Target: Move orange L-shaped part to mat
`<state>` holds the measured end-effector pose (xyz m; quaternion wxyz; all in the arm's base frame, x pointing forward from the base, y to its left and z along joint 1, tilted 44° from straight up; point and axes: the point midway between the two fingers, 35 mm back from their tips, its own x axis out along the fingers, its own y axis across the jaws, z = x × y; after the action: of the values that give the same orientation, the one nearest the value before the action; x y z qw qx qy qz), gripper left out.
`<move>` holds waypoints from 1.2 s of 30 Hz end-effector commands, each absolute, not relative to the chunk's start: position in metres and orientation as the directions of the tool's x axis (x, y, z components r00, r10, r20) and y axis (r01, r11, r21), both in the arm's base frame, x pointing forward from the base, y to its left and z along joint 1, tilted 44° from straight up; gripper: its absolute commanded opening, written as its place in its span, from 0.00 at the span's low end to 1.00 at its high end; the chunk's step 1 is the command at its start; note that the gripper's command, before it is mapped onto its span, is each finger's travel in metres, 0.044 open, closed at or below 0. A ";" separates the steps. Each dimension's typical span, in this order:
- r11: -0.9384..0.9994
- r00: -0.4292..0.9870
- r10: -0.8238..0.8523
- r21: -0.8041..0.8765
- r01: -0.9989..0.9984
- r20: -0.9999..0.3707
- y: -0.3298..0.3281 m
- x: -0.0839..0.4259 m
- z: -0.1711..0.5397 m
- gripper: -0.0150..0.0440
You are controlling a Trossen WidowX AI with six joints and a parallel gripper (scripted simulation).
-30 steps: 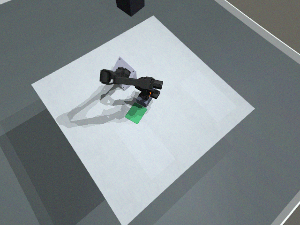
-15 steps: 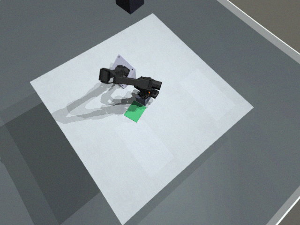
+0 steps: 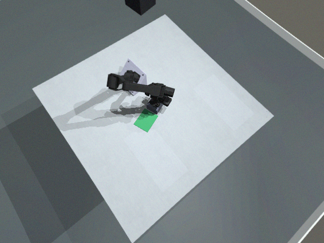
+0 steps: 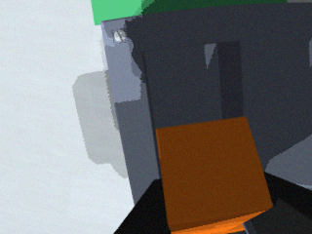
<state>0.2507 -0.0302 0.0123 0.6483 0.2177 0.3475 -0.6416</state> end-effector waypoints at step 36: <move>0.082 -0.066 -0.683 -0.166 0.983 -0.728 -0.002 0.253 0.042 0.25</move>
<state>0.2529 -0.0074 0.0391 0.6504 0.2121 0.3452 -0.6425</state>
